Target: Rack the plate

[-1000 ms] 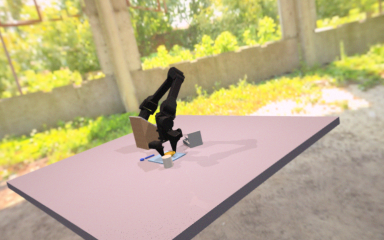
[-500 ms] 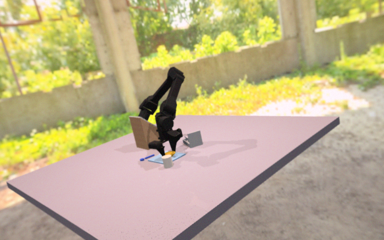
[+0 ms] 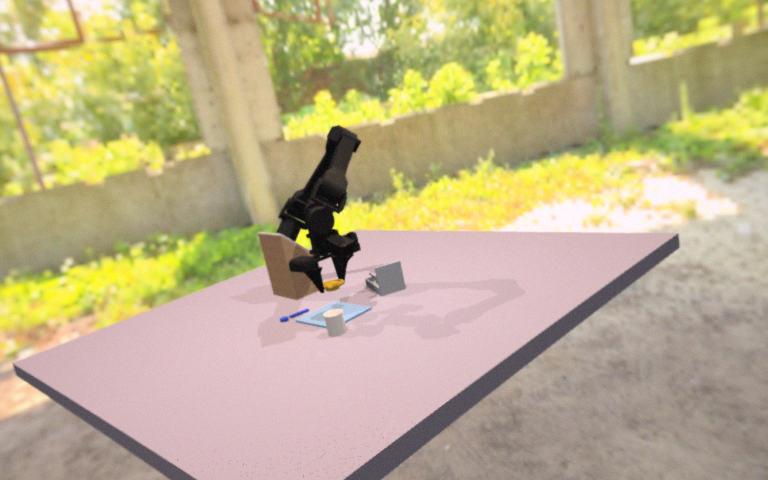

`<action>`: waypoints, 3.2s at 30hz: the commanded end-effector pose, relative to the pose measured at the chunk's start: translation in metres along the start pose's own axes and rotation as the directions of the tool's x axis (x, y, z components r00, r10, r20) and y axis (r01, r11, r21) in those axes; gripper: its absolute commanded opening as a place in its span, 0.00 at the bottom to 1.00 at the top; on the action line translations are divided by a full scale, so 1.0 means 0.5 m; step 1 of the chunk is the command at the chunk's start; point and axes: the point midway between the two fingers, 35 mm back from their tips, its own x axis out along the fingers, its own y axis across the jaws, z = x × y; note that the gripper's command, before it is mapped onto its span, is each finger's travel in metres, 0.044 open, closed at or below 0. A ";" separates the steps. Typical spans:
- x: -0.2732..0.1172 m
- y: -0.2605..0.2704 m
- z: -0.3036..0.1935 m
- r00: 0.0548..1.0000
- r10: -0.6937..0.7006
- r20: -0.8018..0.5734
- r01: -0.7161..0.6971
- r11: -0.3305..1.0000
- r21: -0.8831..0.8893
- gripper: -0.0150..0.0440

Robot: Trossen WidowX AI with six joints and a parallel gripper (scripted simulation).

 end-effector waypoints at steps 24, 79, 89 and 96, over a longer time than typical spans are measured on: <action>-0.216 0.016 0.003 1.000 0.014 -0.007 -0.014 0.998 0.063 0.25; -0.225 0.490 -0.208 1.000 0.026 -0.011 0.020 -0.365 0.931 0.25; -0.222 0.502 -0.226 0.999 0.032 -0.013 0.025 -0.443 0.896 0.25; -0.190 0.481 -0.237 0.994 -0.074 -0.076 0.041 -0.391 0.919 0.25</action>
